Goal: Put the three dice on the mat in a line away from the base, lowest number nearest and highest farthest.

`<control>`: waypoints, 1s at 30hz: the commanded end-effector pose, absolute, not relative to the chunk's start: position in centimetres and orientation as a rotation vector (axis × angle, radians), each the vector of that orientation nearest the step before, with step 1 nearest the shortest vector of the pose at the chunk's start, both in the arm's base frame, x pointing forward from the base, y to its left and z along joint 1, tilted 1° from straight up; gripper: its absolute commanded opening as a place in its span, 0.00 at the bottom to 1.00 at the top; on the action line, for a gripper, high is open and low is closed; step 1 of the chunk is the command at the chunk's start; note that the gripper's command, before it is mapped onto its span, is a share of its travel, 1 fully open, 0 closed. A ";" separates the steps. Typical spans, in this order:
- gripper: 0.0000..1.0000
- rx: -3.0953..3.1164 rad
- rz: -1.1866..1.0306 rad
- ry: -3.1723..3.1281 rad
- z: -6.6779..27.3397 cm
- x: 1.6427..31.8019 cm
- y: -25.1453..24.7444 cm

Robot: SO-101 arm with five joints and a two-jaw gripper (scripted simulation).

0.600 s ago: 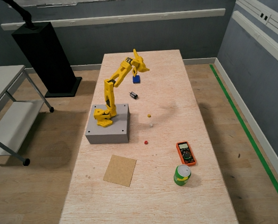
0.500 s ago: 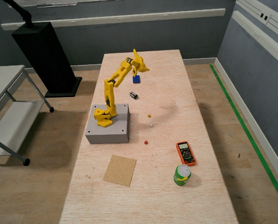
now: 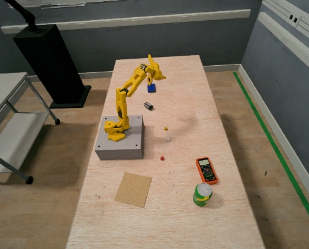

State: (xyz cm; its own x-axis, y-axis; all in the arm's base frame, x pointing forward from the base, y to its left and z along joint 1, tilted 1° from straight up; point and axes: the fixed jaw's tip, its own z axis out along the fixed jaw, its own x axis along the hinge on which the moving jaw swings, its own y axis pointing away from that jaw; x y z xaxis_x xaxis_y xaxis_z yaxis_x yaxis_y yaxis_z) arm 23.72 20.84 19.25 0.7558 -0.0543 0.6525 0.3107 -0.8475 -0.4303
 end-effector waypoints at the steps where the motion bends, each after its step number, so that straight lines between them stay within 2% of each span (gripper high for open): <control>1: 1.00 -2.419 -0.926 -0.191 19.4 23.7 20.8; 16: 0.99 -2.424 -0.912 -0.117 18.9 24.2 20.5; 30: 0.93 -2.416 -0.841 0.247 16.6 26.6 18.7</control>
